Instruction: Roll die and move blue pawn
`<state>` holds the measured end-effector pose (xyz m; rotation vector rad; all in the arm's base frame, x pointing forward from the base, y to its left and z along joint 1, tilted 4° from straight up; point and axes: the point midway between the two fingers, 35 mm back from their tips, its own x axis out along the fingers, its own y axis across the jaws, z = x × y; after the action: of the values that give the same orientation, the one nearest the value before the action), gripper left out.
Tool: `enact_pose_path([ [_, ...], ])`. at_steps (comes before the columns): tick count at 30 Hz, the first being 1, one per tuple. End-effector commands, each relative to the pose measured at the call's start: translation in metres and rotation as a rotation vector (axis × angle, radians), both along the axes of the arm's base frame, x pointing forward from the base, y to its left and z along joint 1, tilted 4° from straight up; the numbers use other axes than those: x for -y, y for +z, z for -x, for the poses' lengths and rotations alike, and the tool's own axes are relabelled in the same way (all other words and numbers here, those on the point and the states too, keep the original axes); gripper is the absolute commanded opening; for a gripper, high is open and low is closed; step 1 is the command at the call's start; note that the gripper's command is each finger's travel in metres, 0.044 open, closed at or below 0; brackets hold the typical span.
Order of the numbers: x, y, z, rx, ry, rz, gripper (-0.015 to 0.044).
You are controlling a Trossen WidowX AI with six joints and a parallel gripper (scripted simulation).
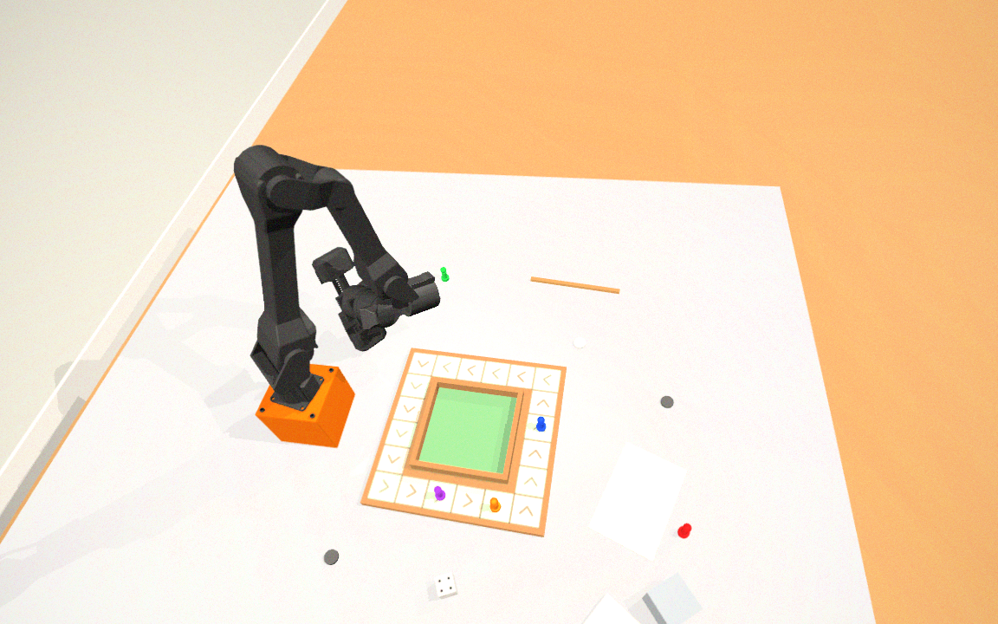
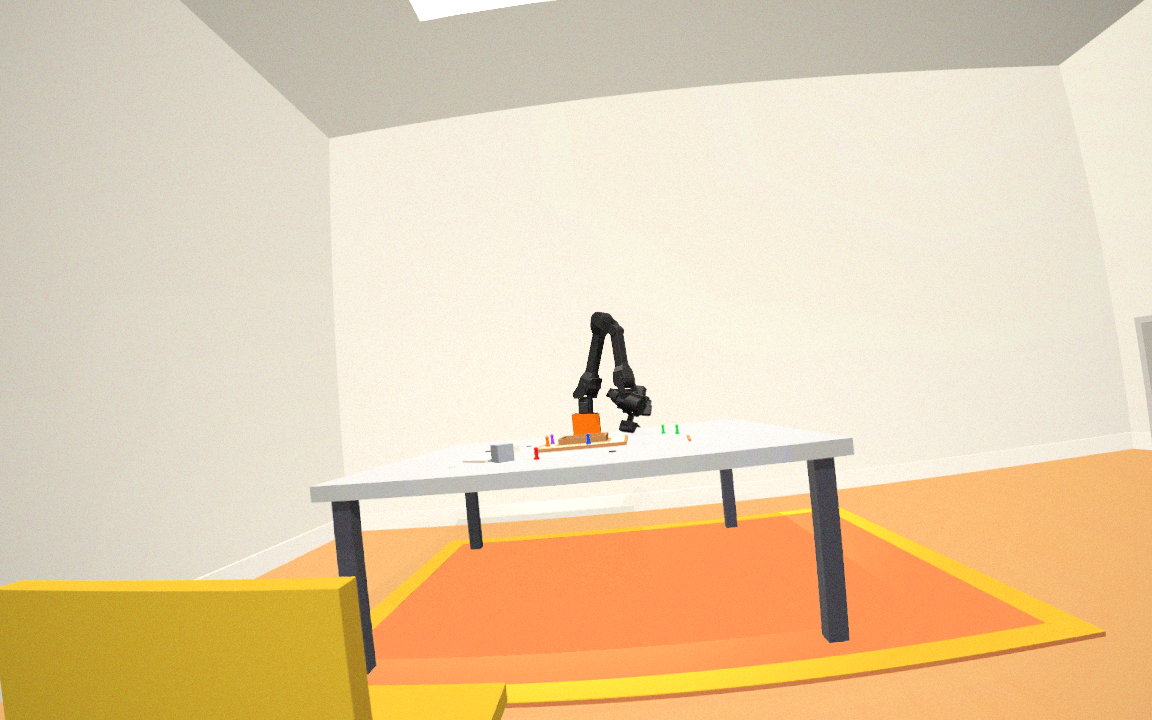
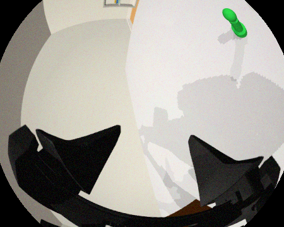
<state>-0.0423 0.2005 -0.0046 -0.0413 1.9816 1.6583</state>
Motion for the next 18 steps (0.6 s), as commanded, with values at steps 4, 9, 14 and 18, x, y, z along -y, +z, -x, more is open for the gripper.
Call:
enact_pose_path([
  [4, -0.011, -0.005, -0.027, 0.076, -0.044, -0.032, 0.0295],
  [9, -0.022, -0.012, -0.086, 0.233, -0.129, -0.072, 0.0275],
  [14, -0.018, -0.017, -0.141, 0.365, -0.2, -0.074, 0.0275],
  [18, -0.007, -0.02, -0.183, 0.461, -0.25, -0.058, 0.0275],
])
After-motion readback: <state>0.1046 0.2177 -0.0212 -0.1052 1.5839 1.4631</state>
